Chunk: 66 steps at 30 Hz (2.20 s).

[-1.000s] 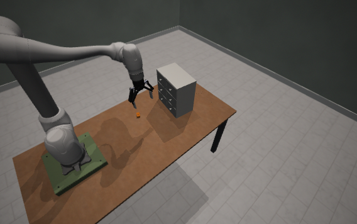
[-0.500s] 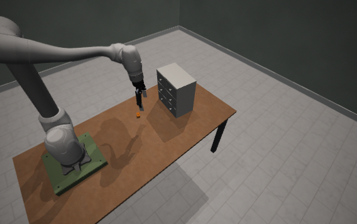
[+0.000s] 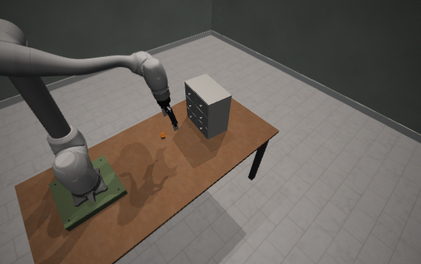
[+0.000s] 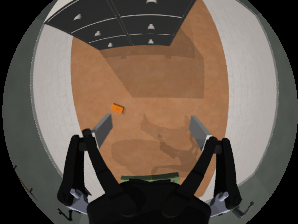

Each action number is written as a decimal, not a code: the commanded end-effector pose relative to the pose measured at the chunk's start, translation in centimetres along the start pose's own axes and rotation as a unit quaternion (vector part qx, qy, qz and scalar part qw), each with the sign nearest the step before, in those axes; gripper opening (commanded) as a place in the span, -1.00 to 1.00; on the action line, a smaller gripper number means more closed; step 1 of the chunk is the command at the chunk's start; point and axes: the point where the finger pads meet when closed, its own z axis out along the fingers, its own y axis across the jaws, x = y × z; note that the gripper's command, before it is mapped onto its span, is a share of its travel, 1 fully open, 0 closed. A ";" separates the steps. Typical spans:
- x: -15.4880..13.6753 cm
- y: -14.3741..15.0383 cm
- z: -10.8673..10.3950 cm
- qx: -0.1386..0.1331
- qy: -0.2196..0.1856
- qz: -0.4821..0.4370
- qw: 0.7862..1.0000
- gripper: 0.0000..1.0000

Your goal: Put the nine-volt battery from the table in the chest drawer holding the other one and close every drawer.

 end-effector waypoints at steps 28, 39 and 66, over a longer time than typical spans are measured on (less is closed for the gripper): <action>5.0 -0.6 6.4 0.015 0.337 -0.005 0.941 1.00; 5.4 -0.4 6.9 0.013 0.361 -0.003 0.932 1.00; 8.2 -0.3 10.2 0.010 0.528 -0.001 0.849 1.00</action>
